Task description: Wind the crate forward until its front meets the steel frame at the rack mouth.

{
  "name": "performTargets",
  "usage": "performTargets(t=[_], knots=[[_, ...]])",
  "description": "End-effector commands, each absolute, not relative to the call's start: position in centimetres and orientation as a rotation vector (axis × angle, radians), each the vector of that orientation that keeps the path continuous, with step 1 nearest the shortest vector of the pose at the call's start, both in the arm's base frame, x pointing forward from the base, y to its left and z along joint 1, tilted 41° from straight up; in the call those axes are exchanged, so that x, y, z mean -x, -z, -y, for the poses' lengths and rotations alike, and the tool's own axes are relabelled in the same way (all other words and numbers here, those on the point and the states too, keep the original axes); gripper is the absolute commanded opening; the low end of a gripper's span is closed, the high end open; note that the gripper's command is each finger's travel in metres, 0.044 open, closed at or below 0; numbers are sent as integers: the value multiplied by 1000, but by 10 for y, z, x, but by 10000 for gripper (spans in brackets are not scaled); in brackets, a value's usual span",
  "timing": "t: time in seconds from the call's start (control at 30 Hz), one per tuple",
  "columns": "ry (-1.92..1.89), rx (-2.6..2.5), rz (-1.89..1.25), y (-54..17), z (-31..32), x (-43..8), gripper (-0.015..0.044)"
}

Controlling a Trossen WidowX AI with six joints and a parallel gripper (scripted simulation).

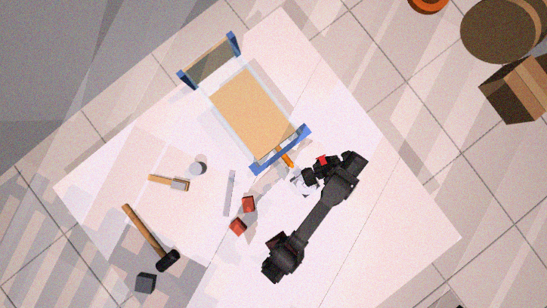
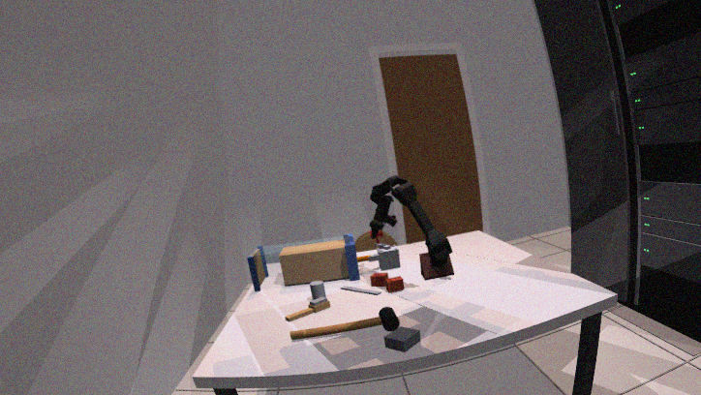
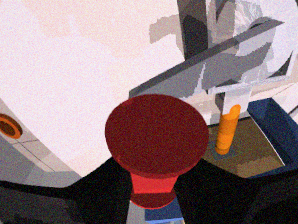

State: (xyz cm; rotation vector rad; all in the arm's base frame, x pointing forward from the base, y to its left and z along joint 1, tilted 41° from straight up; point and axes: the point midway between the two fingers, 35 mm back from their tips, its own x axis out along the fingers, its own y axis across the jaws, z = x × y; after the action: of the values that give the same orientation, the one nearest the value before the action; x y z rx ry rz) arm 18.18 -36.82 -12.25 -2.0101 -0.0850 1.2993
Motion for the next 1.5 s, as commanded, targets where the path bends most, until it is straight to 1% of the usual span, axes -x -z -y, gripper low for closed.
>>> performTargets(t=[0.0,1.47], knots=[[-1269,2026,130,113,358,-207,0],[-1268,2026,131,109,354,-214,0]])
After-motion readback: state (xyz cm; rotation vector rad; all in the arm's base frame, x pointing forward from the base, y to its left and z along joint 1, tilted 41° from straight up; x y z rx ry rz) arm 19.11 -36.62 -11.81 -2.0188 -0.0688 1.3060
